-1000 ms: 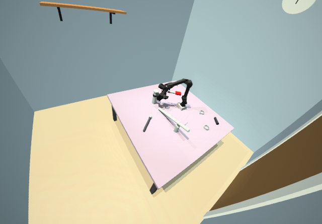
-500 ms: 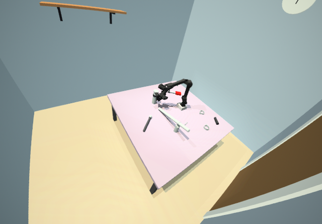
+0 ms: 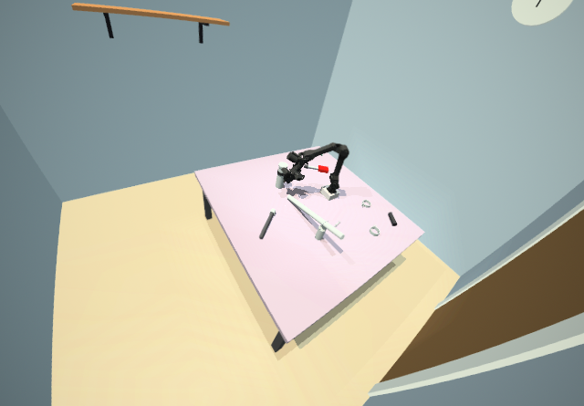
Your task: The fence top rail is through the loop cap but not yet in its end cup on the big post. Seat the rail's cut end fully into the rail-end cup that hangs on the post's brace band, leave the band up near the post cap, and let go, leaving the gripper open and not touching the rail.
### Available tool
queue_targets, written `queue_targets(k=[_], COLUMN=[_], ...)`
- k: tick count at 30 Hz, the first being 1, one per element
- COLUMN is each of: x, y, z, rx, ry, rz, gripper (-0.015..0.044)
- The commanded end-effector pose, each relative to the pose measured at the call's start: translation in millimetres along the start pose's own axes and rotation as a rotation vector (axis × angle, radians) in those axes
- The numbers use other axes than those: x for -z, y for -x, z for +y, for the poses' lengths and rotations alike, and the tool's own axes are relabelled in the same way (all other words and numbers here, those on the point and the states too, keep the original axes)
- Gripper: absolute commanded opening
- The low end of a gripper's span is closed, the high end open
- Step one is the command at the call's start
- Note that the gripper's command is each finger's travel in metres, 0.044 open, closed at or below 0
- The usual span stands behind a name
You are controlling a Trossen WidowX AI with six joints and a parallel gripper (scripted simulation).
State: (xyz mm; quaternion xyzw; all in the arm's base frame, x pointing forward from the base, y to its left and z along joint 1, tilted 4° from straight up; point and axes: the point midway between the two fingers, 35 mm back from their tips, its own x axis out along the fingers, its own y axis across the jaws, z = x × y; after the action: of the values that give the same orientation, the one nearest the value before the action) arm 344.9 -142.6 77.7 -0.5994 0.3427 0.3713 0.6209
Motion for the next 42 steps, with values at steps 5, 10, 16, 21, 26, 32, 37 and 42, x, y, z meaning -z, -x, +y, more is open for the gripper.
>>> queue_targets(k=[5,10,16,21,26,32,37,42], x=[0.0,0.0,0.0,-10.2,-33.1,-39.6,-66.4,-98.0], y=[0.0,0.0,0.0,8.3,27.7,30.1,46.7,68.8], z=[0.0,0.0,0.0,-6.3,-18.0,-21.0,-33.5,-44.5], rx=[0.000,0.000,0.000,-0.001,-0.002,0.001,-0.001,-0.005], ry=[0.000,0.000,0.000,-0.004,-0.014,-0.022,-0.373,-0.778], rz=[0.000,0.000,0.000,0.002,0.007,-0.001,-0.004,-0.010], gripper=[0.0000,0.0079,0.0236,0.0368,0.0440,0.0440,0.0440,0.0440])
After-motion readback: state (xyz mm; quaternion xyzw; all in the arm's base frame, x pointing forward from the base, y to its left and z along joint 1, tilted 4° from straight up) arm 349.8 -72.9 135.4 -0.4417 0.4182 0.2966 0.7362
